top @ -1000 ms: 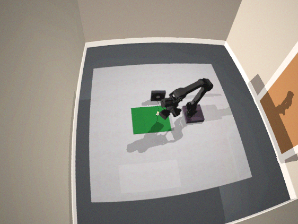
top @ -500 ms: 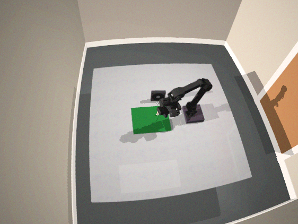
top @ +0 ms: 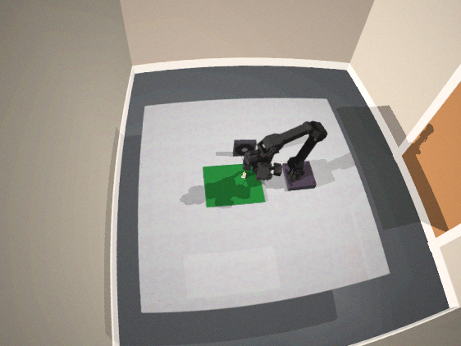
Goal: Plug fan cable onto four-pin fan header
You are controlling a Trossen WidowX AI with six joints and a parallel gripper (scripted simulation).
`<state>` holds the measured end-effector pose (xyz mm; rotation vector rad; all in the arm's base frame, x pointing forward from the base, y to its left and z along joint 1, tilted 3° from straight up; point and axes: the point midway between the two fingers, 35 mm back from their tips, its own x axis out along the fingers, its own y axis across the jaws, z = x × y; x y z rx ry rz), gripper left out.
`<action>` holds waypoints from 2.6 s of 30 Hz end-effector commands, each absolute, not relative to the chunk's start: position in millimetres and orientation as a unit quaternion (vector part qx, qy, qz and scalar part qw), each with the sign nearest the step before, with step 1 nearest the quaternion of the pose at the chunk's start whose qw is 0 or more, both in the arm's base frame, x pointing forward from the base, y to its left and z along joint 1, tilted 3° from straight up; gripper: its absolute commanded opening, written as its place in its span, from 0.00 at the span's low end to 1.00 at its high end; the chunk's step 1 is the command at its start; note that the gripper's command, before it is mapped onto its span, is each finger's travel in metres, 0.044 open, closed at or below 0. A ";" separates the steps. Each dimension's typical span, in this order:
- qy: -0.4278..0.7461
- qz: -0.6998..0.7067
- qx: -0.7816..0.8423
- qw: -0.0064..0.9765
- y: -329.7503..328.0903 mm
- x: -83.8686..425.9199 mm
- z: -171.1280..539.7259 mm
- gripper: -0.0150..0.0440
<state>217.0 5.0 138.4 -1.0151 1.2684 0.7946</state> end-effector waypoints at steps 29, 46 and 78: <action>0.633 0.273 -0.211 0.693 0.2 201.5 126.5 0.25; 0.574 0.348 -0.146 0.727 0.2 191.3 110.3 0.25; 0.373 0.401 -0.073 0.833 -2.5 186.1 102.8 0.25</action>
